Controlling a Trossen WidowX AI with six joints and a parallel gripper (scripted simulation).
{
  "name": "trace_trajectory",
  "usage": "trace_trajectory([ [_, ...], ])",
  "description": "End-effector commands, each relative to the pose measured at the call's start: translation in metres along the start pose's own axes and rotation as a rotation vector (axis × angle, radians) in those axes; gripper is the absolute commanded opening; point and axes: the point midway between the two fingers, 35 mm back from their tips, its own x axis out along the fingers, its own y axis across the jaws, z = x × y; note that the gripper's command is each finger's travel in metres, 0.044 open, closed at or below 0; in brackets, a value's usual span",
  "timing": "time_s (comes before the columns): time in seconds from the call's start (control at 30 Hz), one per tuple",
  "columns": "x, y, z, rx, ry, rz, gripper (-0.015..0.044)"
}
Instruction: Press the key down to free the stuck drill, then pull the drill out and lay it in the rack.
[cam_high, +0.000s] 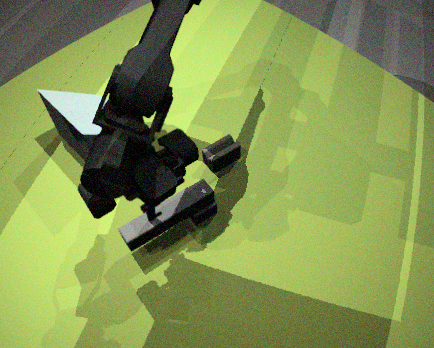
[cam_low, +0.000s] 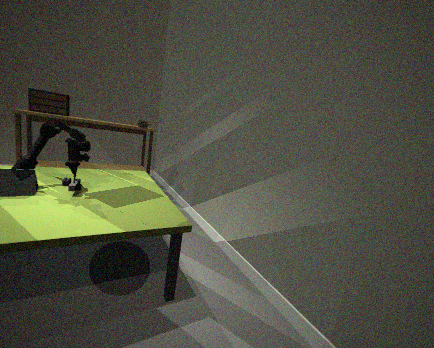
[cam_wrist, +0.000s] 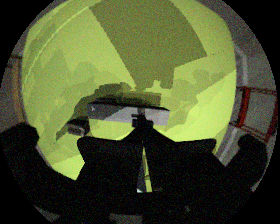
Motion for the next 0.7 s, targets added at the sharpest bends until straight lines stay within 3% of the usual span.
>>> trace_trajectory([
  [0.0,0.018,0.001,-0.007,0.013,0.045,0.02,0.0],
  [0.33,0.025,0.001,-0.007,0.013,0.045,0.02,0.0],
  [0.47,0.008,-0.001,-0.003,0.013,0.045,0.019,0.0105],
  [0.67,-0.047,-0.002,0.002,0.013,0.045,0.018,0.0263],
])
